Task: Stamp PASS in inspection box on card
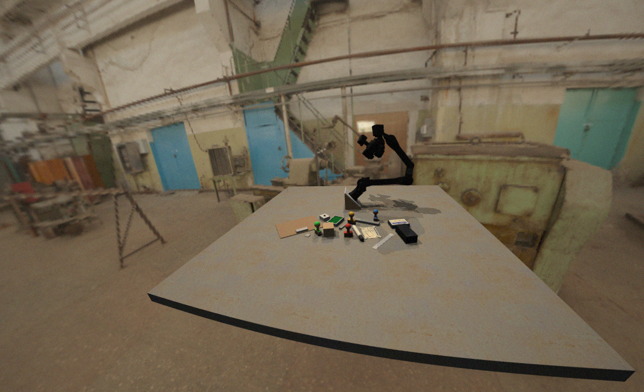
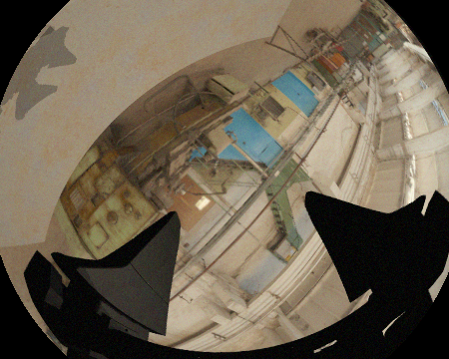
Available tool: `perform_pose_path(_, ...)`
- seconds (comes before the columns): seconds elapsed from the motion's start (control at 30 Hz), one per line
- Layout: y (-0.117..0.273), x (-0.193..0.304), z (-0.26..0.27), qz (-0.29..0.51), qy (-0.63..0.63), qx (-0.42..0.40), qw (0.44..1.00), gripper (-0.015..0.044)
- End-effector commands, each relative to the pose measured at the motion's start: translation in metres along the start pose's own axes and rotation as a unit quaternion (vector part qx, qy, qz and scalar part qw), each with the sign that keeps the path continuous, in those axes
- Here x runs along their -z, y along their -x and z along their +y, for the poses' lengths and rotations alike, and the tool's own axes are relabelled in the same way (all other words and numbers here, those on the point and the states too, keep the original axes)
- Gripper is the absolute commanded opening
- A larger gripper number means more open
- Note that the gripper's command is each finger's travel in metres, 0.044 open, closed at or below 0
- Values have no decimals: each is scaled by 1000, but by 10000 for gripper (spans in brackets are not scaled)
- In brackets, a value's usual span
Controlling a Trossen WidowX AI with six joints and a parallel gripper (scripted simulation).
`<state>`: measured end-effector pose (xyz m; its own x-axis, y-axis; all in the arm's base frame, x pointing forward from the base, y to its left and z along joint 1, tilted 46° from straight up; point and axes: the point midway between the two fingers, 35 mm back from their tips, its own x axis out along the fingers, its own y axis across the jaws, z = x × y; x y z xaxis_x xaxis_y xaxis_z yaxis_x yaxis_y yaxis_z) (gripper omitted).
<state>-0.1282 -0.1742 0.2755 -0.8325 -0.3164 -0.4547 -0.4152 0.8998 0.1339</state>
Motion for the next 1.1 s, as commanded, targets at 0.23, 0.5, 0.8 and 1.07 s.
perform_pose_path(0.23,15,-27,-92,-113,-21,105,988,225)
perform_pose_path(0.5,61,-91,-183,-263,-27,153,952,225)
perform_pose_path(0.8,116,-172,-230,-388,14,132,912,225)
perform_pose_path(1.07,176,-271,-251,-463,69,66,881,225)
